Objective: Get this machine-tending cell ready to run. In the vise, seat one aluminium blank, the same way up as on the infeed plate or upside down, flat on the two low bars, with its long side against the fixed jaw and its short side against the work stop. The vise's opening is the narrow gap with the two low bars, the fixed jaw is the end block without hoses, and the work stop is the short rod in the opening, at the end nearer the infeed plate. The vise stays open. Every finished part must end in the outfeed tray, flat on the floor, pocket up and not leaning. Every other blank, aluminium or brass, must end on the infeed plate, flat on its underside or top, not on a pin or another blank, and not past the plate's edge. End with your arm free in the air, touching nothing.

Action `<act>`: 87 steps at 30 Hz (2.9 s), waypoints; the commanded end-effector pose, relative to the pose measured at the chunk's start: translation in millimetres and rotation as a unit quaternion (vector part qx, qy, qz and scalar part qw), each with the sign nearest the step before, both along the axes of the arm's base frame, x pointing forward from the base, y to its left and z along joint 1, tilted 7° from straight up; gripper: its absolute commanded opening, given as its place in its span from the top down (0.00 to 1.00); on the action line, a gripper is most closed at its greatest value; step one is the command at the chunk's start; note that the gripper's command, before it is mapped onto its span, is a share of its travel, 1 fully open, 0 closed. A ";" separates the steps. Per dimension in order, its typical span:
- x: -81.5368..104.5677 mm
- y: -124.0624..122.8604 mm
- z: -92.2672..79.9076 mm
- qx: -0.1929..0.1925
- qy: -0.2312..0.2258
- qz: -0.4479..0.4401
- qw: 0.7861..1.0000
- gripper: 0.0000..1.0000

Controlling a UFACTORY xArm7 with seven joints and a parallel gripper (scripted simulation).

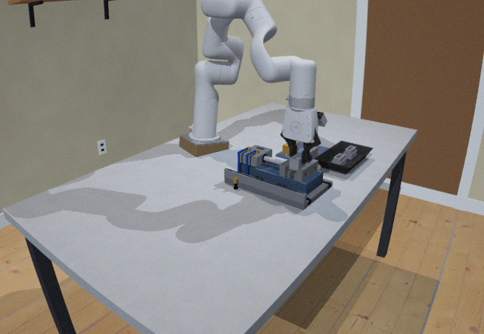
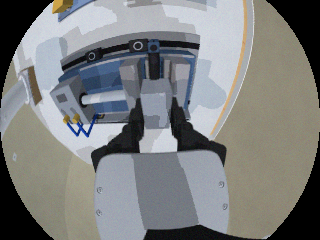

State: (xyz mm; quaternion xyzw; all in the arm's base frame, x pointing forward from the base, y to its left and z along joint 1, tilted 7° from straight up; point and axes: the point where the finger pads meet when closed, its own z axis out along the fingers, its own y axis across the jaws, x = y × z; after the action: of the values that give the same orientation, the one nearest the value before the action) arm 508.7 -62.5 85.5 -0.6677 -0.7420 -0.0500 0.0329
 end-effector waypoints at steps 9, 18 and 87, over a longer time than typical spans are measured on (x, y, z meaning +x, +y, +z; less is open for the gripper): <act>2.3 2.0 2.3 -0.001 -0.002 0.000 1.000 1.00; 2.6 3.2 2.4 -0.001 -0.002 0.000 1.000 1.00; 2.8 4.0 0.0 -0.001 -0.002 0.000 1.000 0.31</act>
State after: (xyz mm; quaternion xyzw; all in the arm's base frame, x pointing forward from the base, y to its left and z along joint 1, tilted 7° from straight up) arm 510.3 -58.1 83.9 -0.6677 -0.7420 -0.0502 0.0324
